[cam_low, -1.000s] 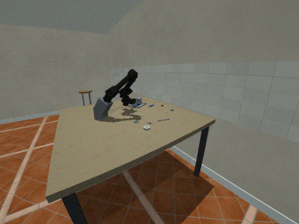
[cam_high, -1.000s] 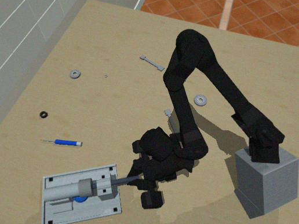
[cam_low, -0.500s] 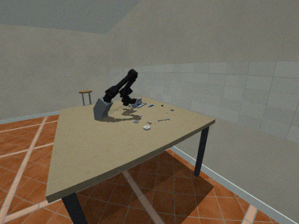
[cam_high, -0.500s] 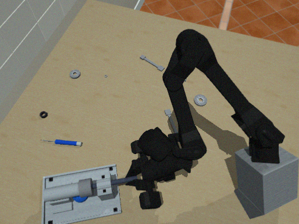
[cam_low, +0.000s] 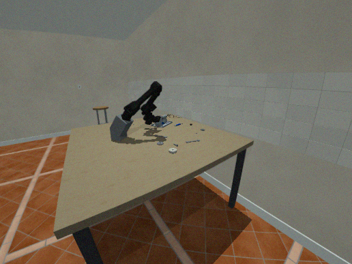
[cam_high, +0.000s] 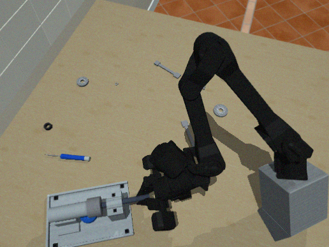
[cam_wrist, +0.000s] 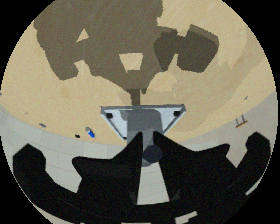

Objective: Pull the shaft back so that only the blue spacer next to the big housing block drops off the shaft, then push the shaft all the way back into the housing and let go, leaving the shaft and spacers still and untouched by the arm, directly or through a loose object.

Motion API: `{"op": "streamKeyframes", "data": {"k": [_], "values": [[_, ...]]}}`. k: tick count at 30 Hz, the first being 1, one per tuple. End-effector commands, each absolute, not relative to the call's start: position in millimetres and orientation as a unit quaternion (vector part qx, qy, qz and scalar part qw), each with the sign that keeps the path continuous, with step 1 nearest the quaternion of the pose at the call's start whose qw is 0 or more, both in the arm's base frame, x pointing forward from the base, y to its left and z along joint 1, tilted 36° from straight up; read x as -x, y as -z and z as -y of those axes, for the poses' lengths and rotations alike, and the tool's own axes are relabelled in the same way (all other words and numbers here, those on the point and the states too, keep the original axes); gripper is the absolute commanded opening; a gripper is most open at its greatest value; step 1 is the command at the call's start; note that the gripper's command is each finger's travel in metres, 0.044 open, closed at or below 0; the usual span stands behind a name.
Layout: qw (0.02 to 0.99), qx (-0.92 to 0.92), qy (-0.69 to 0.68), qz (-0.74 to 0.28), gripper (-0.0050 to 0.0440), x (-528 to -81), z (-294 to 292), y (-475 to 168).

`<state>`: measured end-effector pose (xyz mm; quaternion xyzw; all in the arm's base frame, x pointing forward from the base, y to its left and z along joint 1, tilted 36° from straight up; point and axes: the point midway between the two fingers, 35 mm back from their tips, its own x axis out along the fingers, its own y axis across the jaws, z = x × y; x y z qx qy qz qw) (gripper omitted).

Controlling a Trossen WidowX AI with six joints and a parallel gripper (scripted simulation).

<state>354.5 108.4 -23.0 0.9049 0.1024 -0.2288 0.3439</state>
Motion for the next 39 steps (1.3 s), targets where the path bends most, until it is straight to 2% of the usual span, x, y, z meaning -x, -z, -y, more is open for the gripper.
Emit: {"op": "streamKeyframes", "data": {"k": [1, 39], "values": [[0.343, -0.906, 0.226, -0.102, 0.0017, -357.2, -109.9, 21.5], [0.343, -0.906, 0.226, -0.102, 0.0017, -366.8, -115.2, 20.1]]}}
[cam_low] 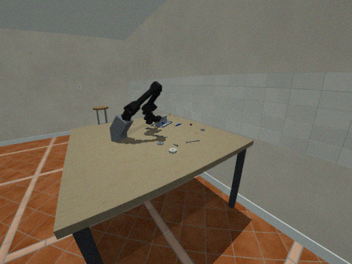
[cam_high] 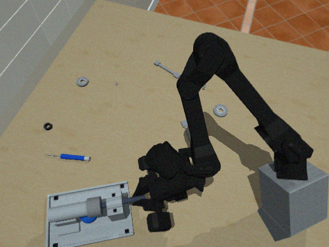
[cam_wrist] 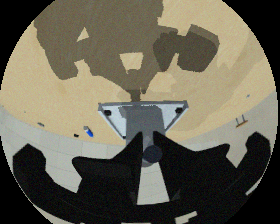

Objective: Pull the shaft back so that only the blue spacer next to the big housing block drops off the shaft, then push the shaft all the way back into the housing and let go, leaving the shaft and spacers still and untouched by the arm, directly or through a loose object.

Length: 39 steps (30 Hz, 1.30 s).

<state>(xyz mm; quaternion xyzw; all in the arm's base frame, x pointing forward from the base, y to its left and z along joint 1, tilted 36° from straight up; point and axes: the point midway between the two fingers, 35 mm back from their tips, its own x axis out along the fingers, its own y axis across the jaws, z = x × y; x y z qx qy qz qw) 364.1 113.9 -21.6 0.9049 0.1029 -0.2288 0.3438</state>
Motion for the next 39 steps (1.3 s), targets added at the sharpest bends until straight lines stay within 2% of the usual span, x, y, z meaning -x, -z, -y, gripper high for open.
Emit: {"op": "streamKeyframes", "data": {"k": [1, 39], "values": [[0.343, -0.906, 0.226, -0.102, 0.0017, -367.1, -115.4, 20.0], [0.343, -0.906, 0.226, -0.102, 0.0017, -376.2, -120.3, 18.6]]}}
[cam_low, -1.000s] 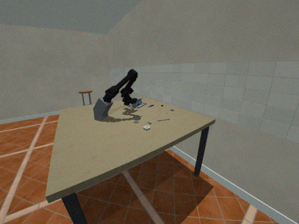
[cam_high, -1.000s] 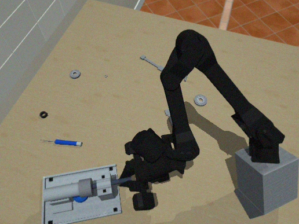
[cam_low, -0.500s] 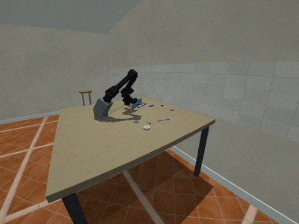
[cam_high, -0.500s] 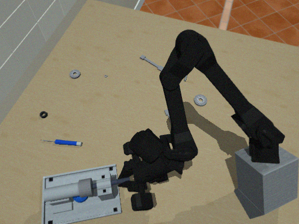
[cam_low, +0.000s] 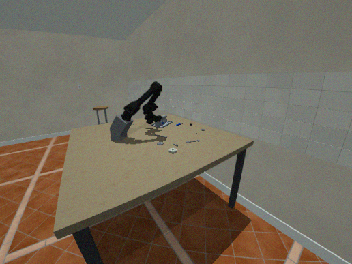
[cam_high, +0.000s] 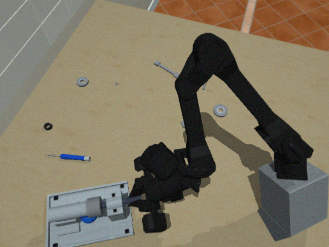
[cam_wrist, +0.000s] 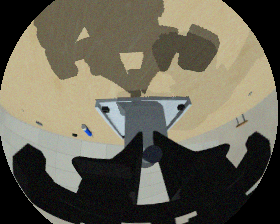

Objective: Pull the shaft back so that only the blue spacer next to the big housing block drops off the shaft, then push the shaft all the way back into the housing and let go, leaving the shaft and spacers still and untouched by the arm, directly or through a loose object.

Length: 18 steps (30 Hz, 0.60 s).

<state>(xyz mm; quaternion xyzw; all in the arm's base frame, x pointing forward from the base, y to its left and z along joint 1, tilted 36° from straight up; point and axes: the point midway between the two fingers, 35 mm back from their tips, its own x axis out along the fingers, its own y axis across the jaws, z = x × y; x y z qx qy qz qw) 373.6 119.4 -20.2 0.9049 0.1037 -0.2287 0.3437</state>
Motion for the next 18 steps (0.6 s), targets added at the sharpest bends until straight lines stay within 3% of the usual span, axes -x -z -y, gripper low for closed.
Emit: {"op": "streamKeyframes", "data": {"k": [1, 18], "values": [[0.343, -0.906, 0.226, -0.102, 0.0017, -376.5, -120.5, 18.6], [0.343, -0.906, 0.226, -0.102, 0.0017, -380.8, -122.8, 17.9]]}}
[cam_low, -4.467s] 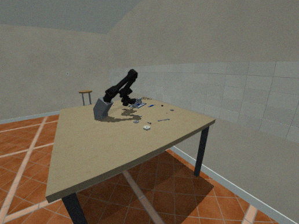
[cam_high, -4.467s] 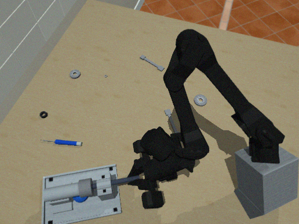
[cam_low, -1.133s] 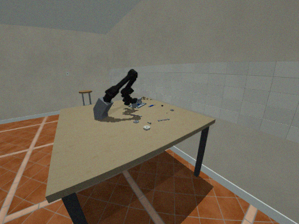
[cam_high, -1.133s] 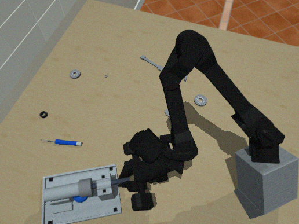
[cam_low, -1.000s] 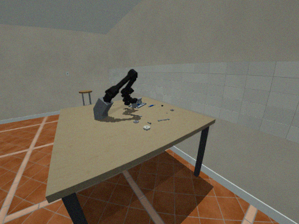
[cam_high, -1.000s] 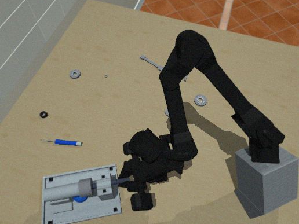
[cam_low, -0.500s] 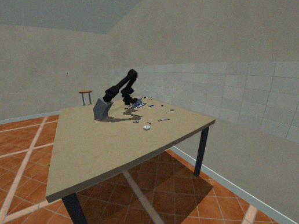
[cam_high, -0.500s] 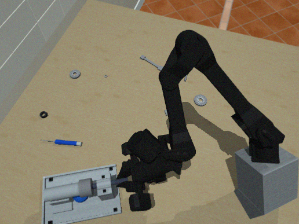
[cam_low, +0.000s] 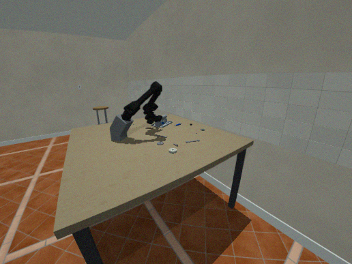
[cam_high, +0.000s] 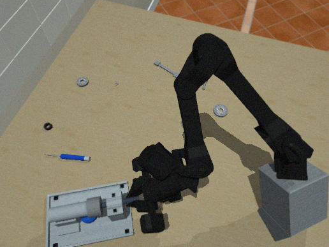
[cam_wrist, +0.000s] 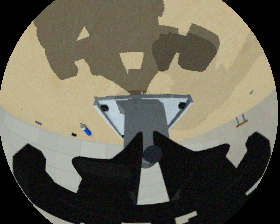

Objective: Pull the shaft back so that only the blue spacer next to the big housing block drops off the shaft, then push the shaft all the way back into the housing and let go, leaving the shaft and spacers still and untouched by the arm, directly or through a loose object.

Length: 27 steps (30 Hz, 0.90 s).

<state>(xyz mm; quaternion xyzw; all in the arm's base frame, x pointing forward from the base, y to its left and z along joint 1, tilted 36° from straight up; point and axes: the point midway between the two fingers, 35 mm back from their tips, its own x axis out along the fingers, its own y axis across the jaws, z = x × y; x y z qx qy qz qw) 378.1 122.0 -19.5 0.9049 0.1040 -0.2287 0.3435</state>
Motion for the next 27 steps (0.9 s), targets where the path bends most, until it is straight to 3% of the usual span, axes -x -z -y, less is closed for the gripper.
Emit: {"op": "streamKeyframes", "data": {"k": [1, 7, 12, 14, 27], "values": [[0.343, -0.906, 0.226, -0.102, 0.0017, -381.0, -123.0, 17.8], [0.343, -0.906, 0.226, -0.102, 0.0017, -382.7, -123.9, 17.6], [0.344, -0.905, 0.229, -0.104, 0.0137, -379.9, -123.0, 19.3], [0.344, -0.905, 0.229, -0.104, 0.0137, -379.9, -123.0, 19.3], [0.344, -0.905, 0.228, -0.104, 0.0440, -375.2, -123.3, 16.1]]}}
